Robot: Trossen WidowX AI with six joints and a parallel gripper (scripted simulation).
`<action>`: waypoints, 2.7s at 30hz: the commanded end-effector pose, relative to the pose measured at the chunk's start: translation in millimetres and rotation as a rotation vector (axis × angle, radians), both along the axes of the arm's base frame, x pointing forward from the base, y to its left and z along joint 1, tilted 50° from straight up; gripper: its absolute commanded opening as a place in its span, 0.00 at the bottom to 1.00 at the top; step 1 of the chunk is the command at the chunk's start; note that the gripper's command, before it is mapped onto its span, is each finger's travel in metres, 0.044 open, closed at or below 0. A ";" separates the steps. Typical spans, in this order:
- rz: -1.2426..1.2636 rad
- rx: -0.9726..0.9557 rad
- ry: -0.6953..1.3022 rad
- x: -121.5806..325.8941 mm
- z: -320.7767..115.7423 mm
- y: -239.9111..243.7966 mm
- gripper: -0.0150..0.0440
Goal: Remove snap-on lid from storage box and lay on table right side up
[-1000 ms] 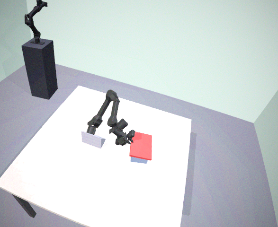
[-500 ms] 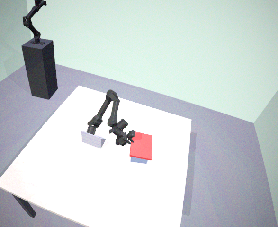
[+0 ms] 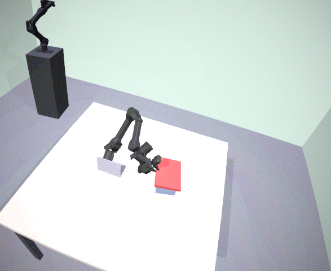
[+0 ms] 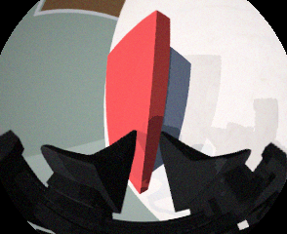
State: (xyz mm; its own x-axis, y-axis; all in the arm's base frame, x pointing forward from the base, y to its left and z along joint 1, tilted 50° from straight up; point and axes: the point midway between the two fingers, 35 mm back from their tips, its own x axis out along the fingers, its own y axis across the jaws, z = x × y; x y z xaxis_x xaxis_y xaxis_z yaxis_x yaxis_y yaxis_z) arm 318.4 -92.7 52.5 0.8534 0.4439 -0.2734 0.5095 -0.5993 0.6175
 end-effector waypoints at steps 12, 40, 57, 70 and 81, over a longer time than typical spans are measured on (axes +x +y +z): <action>-0.001 0.002 0.001 1.7 0.2 0.0 0.25; -0.001 0.002 0.001 3.9 0.6 -0.1 0.25; -0.007 0.000 0.001 2.8 5.3 -5.3 0.25; -0.007 0.000 0.001 1.9 16.7 -18.1 0.25; -0.007 -0.001 0.001 3.3 26.7 -29.0 0.25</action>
State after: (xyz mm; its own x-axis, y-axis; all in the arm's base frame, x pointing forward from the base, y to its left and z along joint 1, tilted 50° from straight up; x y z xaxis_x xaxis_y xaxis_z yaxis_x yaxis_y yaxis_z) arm 320.4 -114.2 70.9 0.8491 0.4474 -0.2808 0.5193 -0.6094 0.5992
